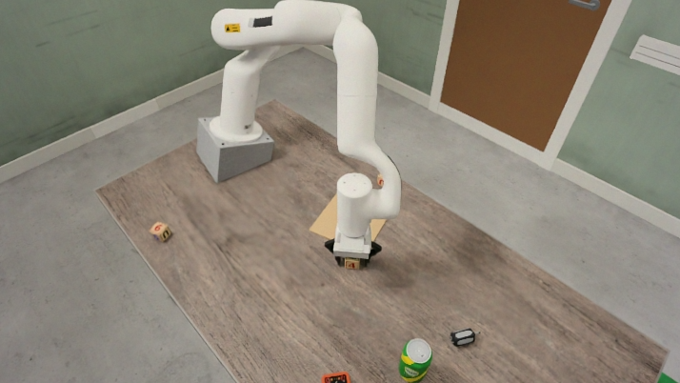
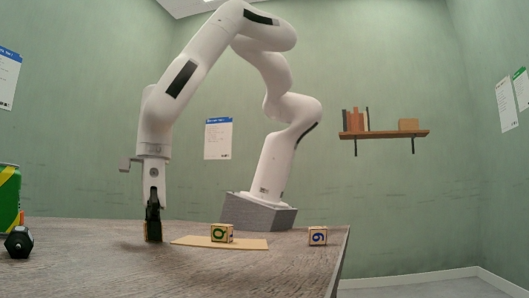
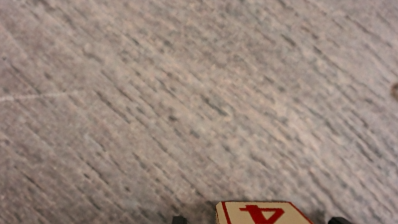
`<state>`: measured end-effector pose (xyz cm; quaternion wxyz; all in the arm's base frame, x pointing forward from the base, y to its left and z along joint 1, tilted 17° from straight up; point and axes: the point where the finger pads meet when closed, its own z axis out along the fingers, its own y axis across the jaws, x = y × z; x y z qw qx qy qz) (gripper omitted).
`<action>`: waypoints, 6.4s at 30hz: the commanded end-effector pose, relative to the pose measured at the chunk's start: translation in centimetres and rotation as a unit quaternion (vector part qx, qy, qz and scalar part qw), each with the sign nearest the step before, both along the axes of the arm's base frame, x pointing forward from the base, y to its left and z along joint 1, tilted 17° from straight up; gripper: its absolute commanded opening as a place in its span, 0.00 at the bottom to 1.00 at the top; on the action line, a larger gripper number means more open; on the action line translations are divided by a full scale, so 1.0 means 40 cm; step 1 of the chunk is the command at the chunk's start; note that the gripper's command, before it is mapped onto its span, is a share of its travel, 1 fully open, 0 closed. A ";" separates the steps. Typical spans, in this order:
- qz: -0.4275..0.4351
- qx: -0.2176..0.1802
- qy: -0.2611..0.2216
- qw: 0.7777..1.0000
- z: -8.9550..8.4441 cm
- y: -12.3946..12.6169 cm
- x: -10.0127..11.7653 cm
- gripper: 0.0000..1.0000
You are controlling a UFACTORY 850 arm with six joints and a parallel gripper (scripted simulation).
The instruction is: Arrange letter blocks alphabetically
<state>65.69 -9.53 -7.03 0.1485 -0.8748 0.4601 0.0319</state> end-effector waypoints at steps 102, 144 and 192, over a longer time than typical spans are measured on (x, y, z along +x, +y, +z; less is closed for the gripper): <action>0.000 0.000 -0.001 1.000 0.242 -0.074 -0.017 0.41; -0.294 0.027 0.087 0.951 0.261 -0.009 -0.034 0.41; -0.797 0.073 0.243 0.548 0.300 0.123 -0.086 0.41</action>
